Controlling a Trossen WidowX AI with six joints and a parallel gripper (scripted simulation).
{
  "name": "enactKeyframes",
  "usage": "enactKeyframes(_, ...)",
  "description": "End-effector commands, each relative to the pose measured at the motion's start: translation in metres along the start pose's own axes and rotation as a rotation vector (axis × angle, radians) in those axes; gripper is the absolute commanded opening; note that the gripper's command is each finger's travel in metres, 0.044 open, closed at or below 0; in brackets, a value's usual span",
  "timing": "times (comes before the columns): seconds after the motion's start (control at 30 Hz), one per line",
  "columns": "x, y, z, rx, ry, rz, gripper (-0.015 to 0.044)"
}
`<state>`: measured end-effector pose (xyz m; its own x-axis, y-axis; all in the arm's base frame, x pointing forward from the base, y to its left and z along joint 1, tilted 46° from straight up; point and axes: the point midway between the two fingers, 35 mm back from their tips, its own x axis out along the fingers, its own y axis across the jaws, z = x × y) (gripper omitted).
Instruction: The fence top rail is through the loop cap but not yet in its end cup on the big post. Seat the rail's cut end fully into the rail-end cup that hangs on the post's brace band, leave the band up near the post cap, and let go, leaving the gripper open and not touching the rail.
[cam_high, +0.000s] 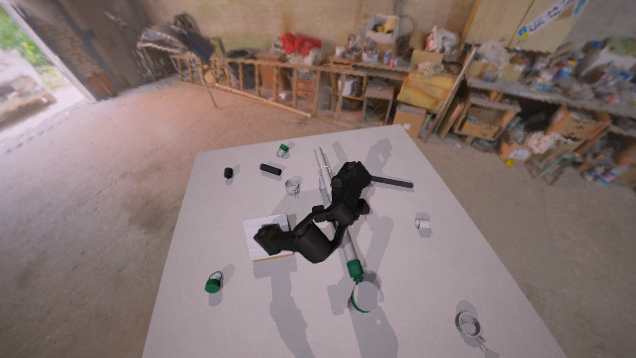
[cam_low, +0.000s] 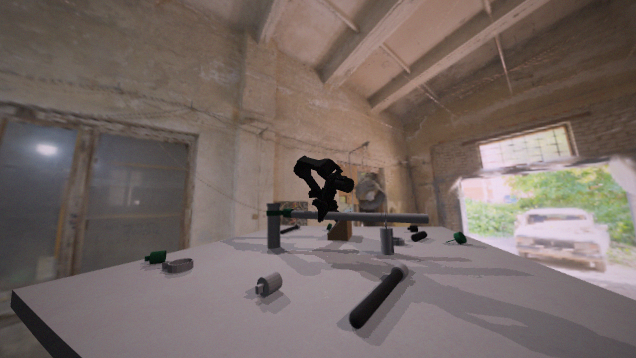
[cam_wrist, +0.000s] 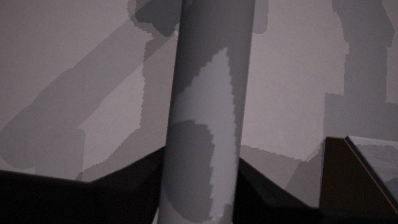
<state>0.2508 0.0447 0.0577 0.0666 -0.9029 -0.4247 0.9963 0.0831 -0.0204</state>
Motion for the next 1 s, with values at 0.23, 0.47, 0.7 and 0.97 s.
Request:
enactKeyframes(0.23,-0.0021,0.0013,0.0063,-0.001,-0.006,0.015,0.0000)
enactKeyframes(0.47,-0.0021,0.0013,0.0063,-0.001,-0.006,0.015,0.0000)
enactKeyframes(0.7,-0.0021,0.0013,0.0063,-0.001,-0.006,0.015,0.0000)
enactKeyframes(0.97,0.0000,0.0000,0.0000,0.000,0.001,0.000,0.0000)
